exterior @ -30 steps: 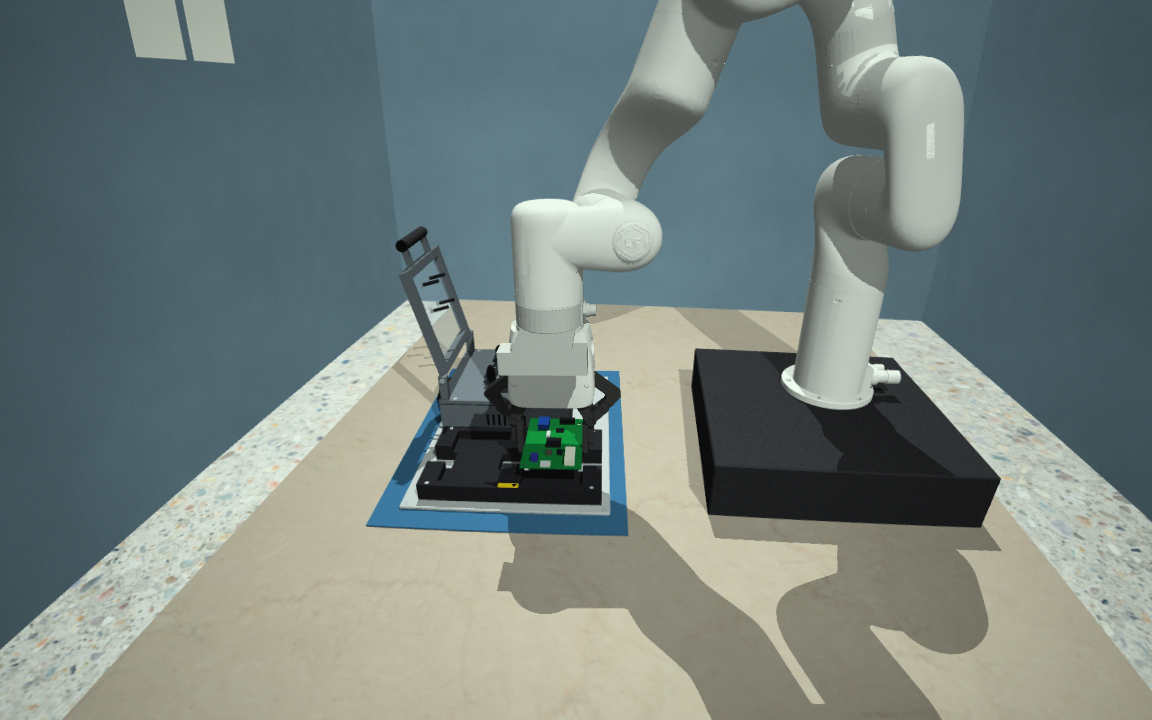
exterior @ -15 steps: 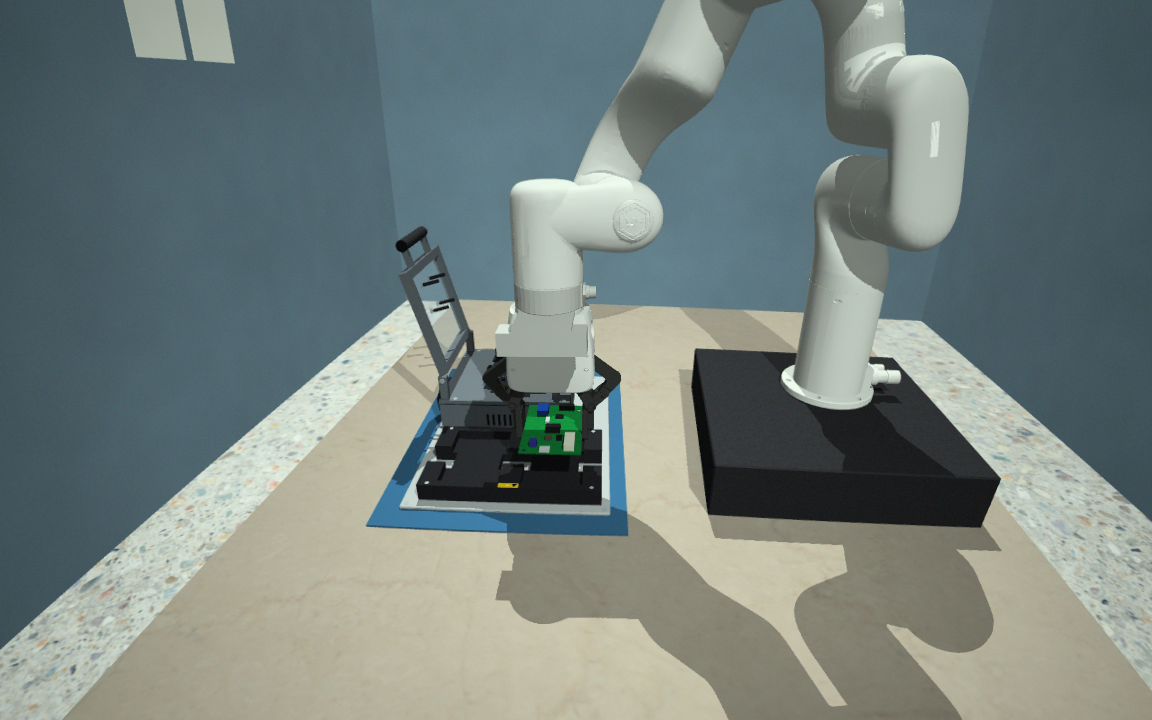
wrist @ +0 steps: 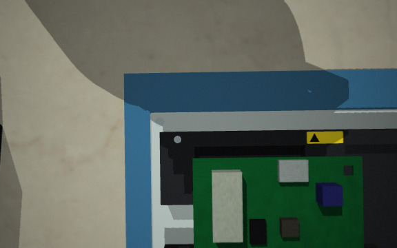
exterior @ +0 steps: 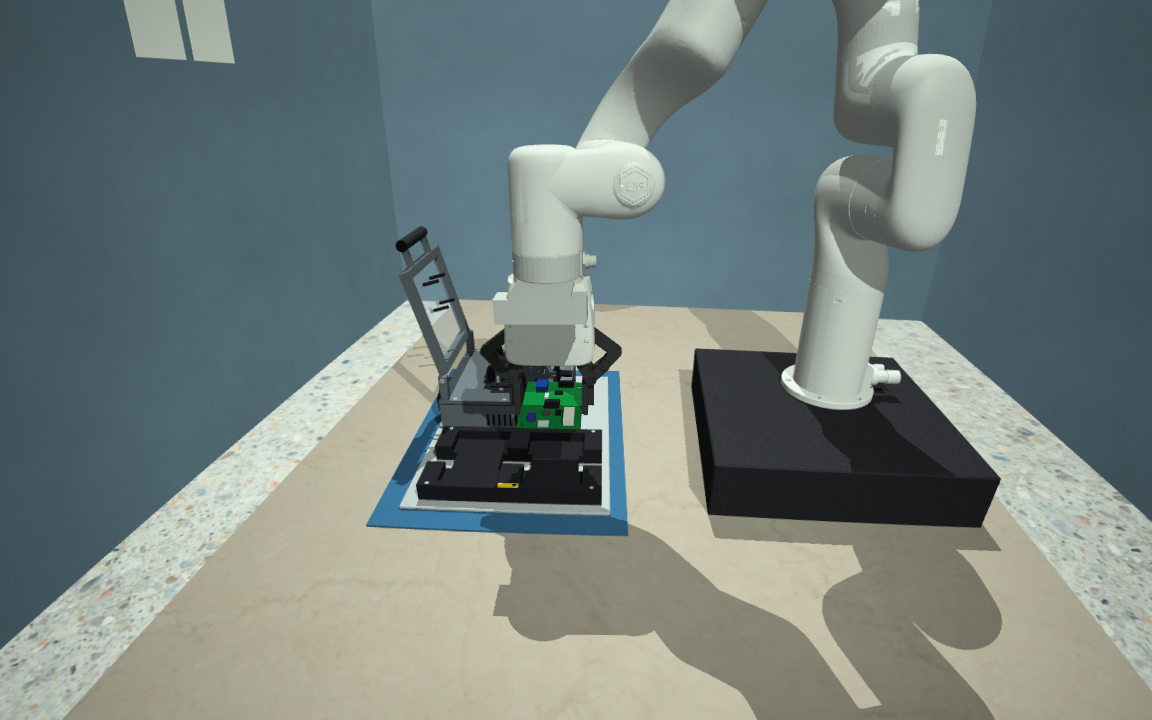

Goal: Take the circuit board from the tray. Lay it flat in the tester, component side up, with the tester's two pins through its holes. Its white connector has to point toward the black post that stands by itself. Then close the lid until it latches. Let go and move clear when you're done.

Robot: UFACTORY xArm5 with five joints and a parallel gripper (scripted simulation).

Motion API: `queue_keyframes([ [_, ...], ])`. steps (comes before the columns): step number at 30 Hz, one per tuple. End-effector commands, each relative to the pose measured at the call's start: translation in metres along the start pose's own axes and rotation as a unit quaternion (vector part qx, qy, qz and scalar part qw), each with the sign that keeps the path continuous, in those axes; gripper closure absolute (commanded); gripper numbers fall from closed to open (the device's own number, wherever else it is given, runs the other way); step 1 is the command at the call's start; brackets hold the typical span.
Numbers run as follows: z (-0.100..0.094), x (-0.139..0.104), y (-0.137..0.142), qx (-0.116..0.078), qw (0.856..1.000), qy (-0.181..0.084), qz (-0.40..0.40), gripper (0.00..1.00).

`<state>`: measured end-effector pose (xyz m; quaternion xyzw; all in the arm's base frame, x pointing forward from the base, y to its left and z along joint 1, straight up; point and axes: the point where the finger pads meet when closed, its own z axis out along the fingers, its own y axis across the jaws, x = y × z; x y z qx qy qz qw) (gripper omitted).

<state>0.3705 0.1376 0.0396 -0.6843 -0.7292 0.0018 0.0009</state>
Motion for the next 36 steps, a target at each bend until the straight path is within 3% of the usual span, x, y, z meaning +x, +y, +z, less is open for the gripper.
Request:
queue_keyframes([
  [1, -0.0115, 0.0003, 0.0009, -0.001, 1.000, 0.000, 0.000, 0.21],
  [36, -0.0145, 0.0000, 0.0010, -0.001, 1.000, 0.000, 0.000, 0.21],
])
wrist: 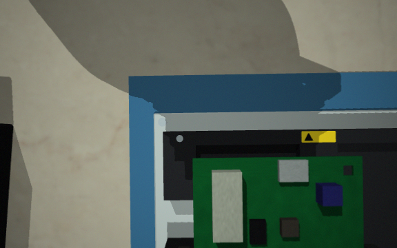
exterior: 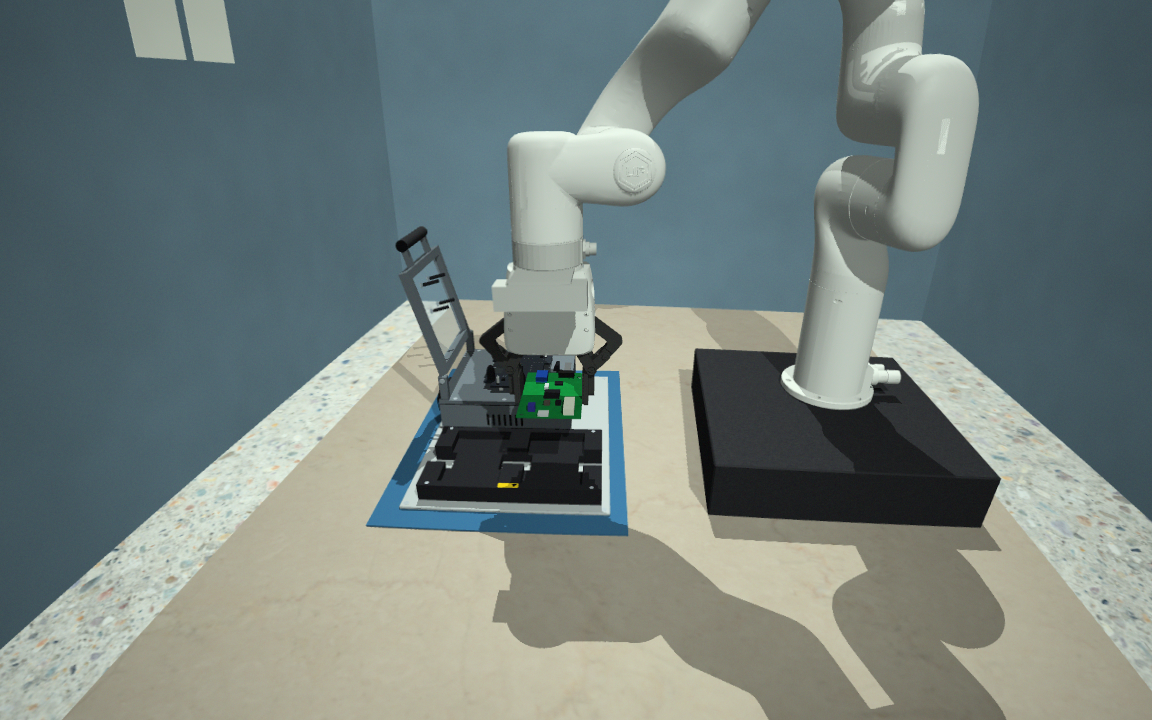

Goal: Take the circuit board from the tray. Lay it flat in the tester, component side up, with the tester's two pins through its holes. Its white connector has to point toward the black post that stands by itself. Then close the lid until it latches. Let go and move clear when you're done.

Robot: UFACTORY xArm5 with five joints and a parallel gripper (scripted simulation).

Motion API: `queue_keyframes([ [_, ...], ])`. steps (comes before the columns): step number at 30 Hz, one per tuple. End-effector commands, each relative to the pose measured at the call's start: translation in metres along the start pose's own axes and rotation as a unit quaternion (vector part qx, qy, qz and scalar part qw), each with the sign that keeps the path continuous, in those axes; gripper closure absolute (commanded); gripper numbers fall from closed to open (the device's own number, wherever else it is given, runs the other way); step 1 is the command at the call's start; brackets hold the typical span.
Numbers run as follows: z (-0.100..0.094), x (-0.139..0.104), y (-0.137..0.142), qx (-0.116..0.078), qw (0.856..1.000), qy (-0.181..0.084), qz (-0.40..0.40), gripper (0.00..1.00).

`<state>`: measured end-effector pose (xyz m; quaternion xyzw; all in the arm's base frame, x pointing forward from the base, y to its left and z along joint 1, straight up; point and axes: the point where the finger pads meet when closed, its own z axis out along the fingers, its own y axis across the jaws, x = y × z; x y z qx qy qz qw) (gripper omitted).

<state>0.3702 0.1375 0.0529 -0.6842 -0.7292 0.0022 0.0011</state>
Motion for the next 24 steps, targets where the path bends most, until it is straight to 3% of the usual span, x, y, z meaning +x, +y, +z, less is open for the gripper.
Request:
queue_keyframes([
  [1, -0.001, 0.000, 0.001, -0.002, 1.000, 0.001, 0.000, 0.21],
  [24, -0.003, -0.021, 0.009, -0.002, 1.000, 0.001, 0.000, 0.21],
])
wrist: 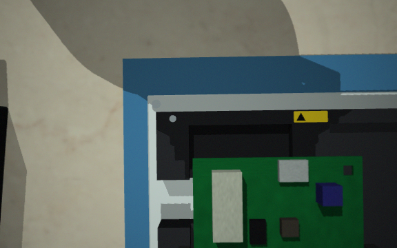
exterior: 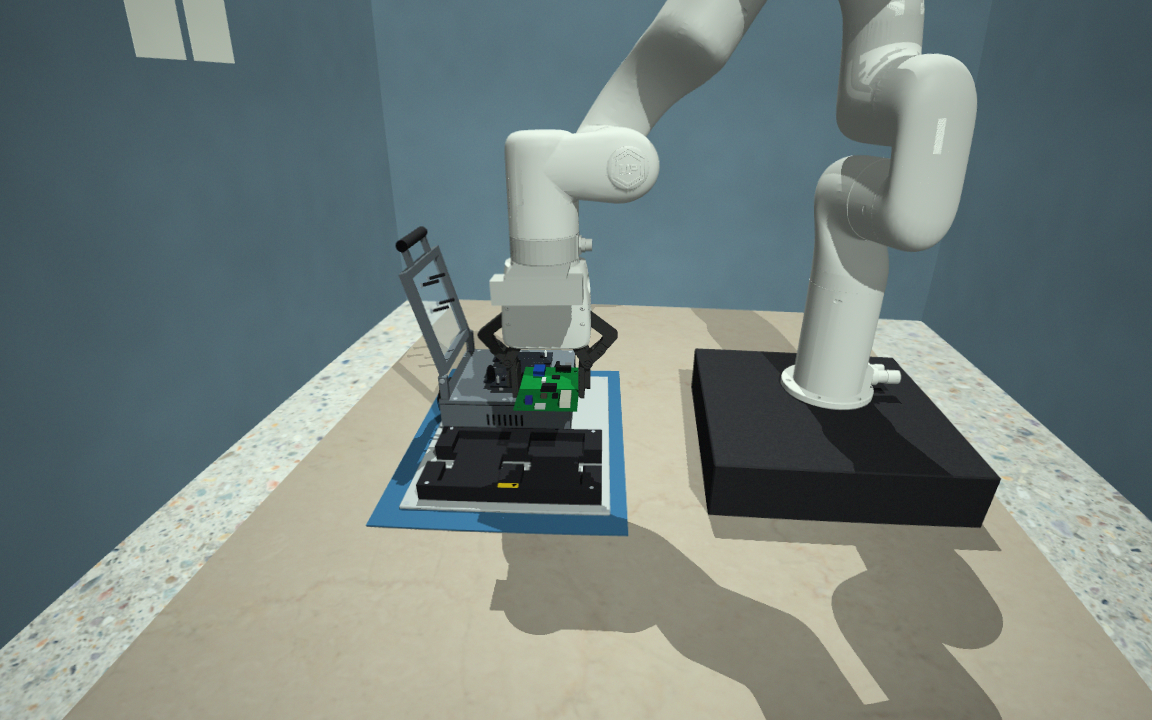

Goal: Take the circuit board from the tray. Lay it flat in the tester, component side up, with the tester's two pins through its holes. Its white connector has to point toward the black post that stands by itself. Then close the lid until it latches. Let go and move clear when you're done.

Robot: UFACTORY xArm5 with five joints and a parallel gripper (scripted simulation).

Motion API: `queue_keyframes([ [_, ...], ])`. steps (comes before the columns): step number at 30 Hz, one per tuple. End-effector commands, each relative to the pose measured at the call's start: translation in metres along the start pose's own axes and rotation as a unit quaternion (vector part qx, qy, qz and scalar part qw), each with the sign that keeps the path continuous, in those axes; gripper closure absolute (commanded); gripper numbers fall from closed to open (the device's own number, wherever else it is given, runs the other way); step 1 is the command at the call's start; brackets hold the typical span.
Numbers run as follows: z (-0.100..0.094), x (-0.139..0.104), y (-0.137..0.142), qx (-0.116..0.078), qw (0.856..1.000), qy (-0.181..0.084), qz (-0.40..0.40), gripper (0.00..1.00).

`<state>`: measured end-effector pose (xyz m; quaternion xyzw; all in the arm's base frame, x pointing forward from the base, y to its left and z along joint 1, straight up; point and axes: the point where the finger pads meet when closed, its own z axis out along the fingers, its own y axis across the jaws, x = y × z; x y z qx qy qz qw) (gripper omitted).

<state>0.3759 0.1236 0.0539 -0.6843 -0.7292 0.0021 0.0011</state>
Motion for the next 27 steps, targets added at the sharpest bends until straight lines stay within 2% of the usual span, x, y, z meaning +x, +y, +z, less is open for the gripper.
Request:
queue_keyframes([
  [1, -0.002, -0.009, 0.004, -0.002, 1.000, 0.000, 0.000, 0.21],
  [14, -0.004, -0.039, 0.015, -0.002, 1.000, 0.001, 0.000, 0.21],
  [27, -0.007, -0.083, 0.030, -0.002, 1.000, 0.001, 0.000, 0.21],
])
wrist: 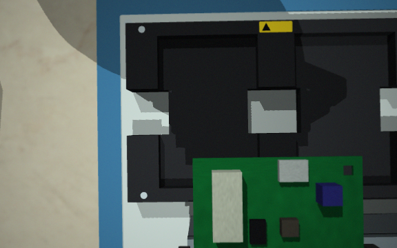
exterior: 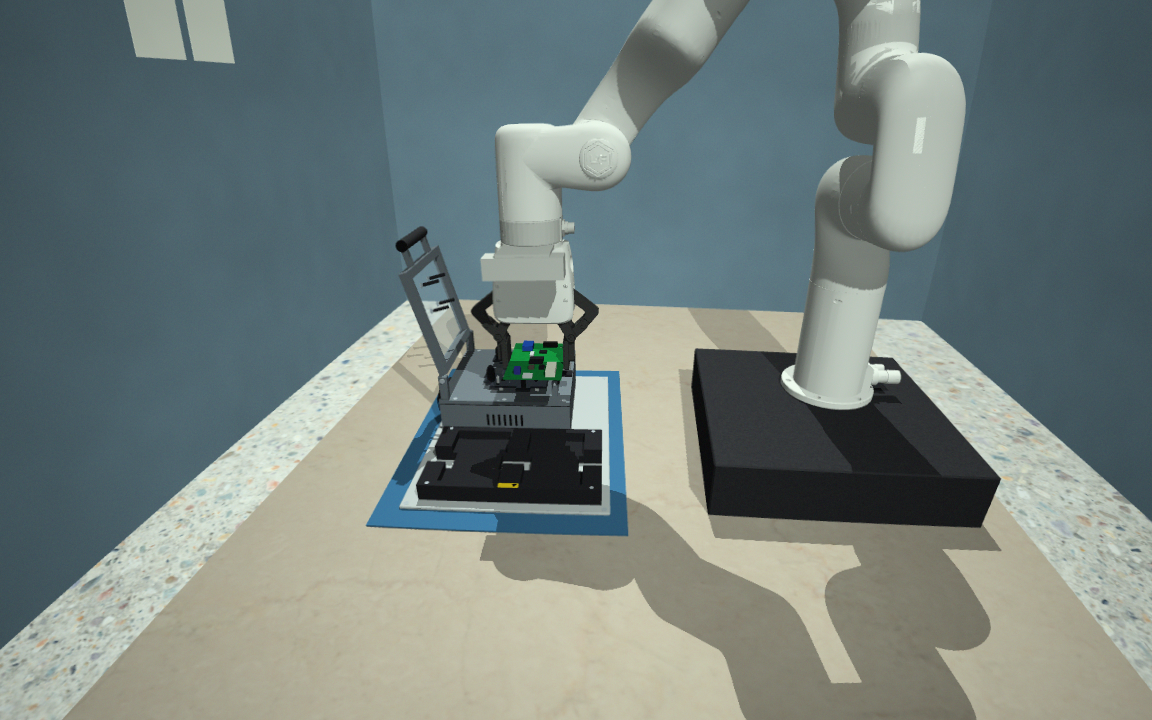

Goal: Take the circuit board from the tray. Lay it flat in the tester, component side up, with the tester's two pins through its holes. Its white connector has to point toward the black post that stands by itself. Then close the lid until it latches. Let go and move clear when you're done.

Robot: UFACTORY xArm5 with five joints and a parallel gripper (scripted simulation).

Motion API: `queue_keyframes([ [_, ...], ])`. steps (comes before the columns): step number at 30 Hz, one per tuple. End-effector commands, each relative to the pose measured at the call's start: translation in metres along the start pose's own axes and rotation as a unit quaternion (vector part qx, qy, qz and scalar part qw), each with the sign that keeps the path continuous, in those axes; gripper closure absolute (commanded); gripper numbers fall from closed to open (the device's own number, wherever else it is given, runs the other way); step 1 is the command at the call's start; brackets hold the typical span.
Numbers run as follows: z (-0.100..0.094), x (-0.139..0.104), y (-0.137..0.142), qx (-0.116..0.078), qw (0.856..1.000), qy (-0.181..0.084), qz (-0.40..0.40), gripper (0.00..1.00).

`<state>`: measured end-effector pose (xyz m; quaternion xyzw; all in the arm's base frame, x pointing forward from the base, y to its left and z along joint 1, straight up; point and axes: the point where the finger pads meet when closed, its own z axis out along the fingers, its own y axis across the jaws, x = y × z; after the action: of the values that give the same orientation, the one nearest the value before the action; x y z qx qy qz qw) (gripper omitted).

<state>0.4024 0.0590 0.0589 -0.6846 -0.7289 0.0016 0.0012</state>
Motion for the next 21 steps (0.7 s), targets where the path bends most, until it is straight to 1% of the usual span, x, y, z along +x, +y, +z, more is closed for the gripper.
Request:
queue_keyframes([
  [1, -0.003, -0.021, 0.009, -0.002, 1.000, 0.000, 0.000, 0.21],
  [4, -0.003, -0.024, 0.010, -0.002, 1.000, 0.000, 0.000, 0.21],
  [18, -0.006, -0.066, 0.024, -0.002, 1.000, 0.000, 0.000, 0.21],
  [21, -0.006, -0.069, 0.025, -0.002, 1.000, 0.000, 0.000, 0.21],
])
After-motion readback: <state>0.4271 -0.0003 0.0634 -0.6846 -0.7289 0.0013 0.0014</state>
